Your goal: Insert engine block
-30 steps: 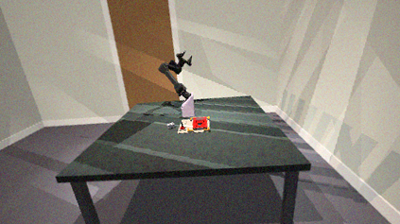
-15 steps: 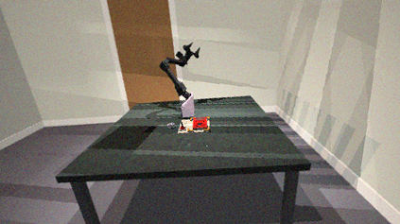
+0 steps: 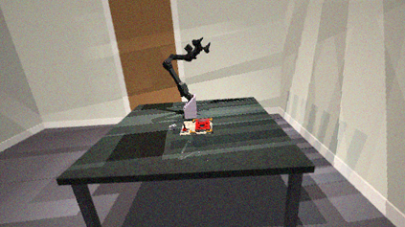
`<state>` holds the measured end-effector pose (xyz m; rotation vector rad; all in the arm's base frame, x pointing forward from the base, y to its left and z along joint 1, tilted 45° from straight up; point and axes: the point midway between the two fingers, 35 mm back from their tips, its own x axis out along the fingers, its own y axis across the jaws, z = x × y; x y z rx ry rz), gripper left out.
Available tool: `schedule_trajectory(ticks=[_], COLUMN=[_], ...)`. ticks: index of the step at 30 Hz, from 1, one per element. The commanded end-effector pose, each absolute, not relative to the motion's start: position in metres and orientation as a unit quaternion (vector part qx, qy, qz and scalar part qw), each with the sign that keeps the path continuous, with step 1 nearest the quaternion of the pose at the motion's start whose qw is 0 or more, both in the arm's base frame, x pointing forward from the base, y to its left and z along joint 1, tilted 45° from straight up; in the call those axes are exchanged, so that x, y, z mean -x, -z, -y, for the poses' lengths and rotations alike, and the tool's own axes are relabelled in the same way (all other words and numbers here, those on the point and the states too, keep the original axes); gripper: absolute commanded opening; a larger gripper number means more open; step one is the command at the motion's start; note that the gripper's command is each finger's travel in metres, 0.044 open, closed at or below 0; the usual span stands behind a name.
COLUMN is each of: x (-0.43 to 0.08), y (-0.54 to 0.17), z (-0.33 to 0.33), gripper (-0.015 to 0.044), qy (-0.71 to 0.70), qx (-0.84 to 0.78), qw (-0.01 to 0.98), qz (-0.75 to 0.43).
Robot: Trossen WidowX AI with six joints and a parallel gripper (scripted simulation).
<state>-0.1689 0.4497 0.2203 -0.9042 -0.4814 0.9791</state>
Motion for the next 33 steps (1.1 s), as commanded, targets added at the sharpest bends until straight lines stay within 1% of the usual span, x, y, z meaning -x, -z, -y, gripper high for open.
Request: schedule_trajectory(ticks=[1,9,18,26,33], x=[0.139,0.071,-0.019,-0.096,-0.155], y=[-0.216,-0.206,-0.192,-0.182,-0.179], z=[-0.459,-0.472,-0.473,-0.458,-0.429], gripper=[0.044,0.044,0.044,0.044,0.044], qy=[-0.436,-0.398,-0.343,-0.292,-0.246], qx=[0.427,0.446,0.442,0.453,0.474], qw=[0.764,0.784,0.824,0.842,0.845], qz=[0.208,0.168,0.092,0.036,-0.005])
